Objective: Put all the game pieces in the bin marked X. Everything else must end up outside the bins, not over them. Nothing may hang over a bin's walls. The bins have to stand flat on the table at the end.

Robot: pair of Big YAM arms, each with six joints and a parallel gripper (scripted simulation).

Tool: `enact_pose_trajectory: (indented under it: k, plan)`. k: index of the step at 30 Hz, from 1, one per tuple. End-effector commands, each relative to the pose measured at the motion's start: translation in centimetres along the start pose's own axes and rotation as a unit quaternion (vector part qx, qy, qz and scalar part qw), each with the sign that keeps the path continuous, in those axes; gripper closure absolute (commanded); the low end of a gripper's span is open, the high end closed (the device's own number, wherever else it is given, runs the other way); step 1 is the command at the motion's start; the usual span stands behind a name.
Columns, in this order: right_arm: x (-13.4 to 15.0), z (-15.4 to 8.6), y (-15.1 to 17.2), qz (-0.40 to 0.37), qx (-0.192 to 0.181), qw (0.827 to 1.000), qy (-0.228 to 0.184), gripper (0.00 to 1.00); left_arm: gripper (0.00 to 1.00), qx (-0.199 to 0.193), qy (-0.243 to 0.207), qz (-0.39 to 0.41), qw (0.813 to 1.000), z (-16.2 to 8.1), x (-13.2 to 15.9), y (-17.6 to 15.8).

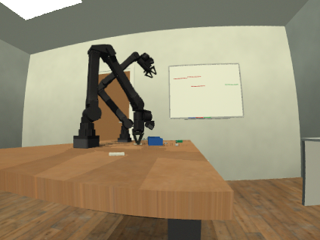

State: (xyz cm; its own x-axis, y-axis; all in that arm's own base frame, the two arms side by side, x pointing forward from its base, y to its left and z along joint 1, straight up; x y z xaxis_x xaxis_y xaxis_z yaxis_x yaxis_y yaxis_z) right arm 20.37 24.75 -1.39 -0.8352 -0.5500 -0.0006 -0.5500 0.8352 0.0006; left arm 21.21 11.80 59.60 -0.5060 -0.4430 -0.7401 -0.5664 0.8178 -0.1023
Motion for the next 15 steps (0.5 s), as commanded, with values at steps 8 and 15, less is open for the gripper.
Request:
enact_pose_trajectory:
  k: [8, 15]
  plan:
    - [-1.01, -0.52, 0.37, 0.0, -0.003, 1.0, -0.012, 0.8, 0.0, -0.001, -0.022, -0.004, 1.0, -2.41, -0.52, 0.26]
    - [-1.0, -0.53, 0.4, 0.0, -0.003, 1.0, -0.012, 0.8, 0.0, -0.001, -0.022, -0.004, 1.0, -2.41, -0.52, 0.26]
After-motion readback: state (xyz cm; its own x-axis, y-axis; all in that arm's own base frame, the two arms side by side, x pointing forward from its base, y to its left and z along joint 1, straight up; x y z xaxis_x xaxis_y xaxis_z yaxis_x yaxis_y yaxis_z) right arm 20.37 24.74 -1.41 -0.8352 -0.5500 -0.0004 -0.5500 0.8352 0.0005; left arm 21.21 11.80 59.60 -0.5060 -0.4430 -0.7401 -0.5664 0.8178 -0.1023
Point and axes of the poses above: on each arm, the point where the finger pads meet when closed, its own z axis out along the fingers, its own y axis across the jaws, x = y × z, the point moved 2 cm from there along -z, back along the fingers, and after that the axes turned 8 degrees about -z, right-handed, at the moved point
